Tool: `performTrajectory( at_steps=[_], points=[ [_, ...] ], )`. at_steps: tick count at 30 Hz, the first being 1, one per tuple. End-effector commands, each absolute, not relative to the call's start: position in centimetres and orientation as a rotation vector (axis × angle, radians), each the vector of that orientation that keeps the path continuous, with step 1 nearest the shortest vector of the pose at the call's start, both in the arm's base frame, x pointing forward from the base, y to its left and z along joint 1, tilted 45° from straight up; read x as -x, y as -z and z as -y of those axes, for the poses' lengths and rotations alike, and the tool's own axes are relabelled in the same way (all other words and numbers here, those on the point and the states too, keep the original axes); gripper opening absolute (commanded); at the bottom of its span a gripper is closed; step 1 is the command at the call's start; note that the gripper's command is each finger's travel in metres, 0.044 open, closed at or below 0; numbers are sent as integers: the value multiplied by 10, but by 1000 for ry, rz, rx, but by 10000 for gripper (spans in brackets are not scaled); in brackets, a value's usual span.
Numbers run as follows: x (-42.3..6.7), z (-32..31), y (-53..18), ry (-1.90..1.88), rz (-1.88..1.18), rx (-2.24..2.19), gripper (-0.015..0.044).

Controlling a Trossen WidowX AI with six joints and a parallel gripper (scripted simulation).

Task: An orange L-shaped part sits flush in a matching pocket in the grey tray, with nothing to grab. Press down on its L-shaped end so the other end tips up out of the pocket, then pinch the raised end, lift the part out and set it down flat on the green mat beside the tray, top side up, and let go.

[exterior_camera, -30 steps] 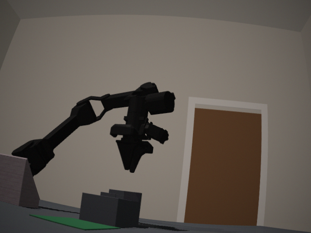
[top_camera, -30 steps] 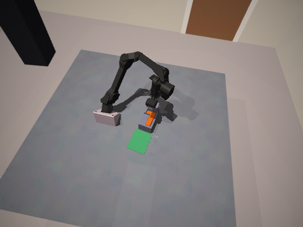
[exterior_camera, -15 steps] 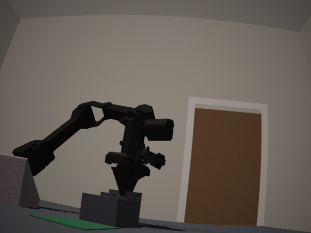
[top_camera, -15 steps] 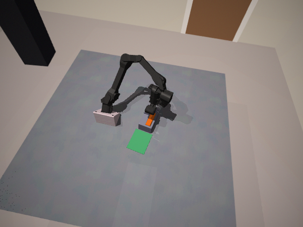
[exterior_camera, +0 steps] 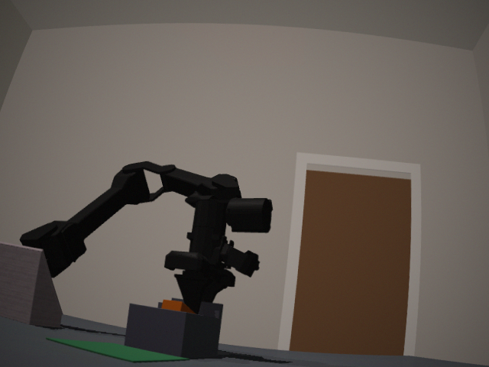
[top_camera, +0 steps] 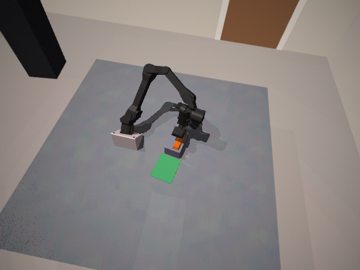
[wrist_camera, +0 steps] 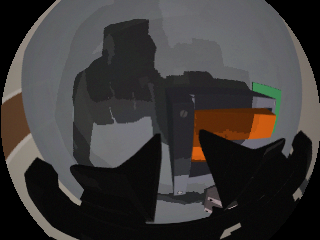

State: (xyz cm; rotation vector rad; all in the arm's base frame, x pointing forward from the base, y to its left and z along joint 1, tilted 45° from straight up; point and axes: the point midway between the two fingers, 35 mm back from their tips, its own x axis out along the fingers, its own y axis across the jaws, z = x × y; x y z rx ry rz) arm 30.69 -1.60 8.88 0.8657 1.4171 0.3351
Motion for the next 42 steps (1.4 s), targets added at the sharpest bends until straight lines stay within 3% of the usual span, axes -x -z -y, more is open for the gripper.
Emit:
performTrajectory(
  at_steps=[1, 42],
  points=[
    [-307, 10, -82, -333, -1420, -876, 180],
    [-308, 21, -105, -328, -1421, -873, 180]
  ],
)
